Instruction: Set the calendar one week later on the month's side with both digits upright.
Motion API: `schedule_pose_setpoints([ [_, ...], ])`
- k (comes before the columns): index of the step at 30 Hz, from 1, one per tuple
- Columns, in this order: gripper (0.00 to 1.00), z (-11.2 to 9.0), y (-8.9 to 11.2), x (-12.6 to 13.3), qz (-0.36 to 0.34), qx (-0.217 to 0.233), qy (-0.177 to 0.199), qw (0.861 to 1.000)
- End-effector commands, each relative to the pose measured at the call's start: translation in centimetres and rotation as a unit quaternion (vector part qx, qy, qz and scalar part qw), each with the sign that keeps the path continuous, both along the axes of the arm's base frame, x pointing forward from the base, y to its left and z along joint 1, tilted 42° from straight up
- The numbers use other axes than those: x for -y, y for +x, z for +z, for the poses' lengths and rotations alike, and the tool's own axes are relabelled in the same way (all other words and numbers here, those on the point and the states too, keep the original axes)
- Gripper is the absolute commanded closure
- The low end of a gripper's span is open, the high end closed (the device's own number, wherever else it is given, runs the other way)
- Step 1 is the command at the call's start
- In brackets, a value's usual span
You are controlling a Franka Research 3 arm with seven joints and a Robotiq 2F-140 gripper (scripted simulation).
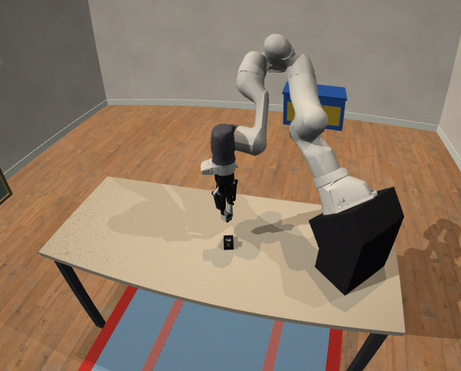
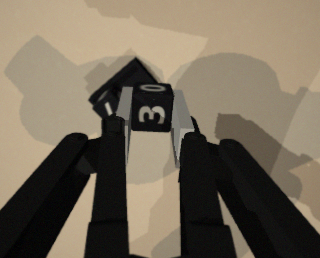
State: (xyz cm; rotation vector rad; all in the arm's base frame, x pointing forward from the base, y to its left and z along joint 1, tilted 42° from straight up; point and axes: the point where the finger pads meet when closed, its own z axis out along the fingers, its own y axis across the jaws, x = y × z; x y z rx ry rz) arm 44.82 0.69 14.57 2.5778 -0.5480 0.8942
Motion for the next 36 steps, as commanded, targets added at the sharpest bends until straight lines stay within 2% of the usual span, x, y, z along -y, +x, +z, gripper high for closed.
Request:
schedule_pose_setpoints([
  [1, 0.84, 0.1, 0.0, 0.0, 0.064, -0.045, -0.037, 0.996],
  [11, 0.84, 0.3, 0.1, 0.2, 0.108, -0.071, -0.067, 0.989],
  [26, 0.84, 0.7, 0.3, 0.8, 0.198, -0.125, -0.128, 0.964],
  [28, 0.84, 0.7, 0.3, 0.8, 0.198, -0.125, -0.128, 0.964],
  [29, 0.84, 0.7, 0.3, 0.9, 0.213, -0.134, -0.137, 0.958],
  [36, 0.84, 0.9, 0.4, 1.1, 0.250, -0.156, -0.162, 0.942],
])
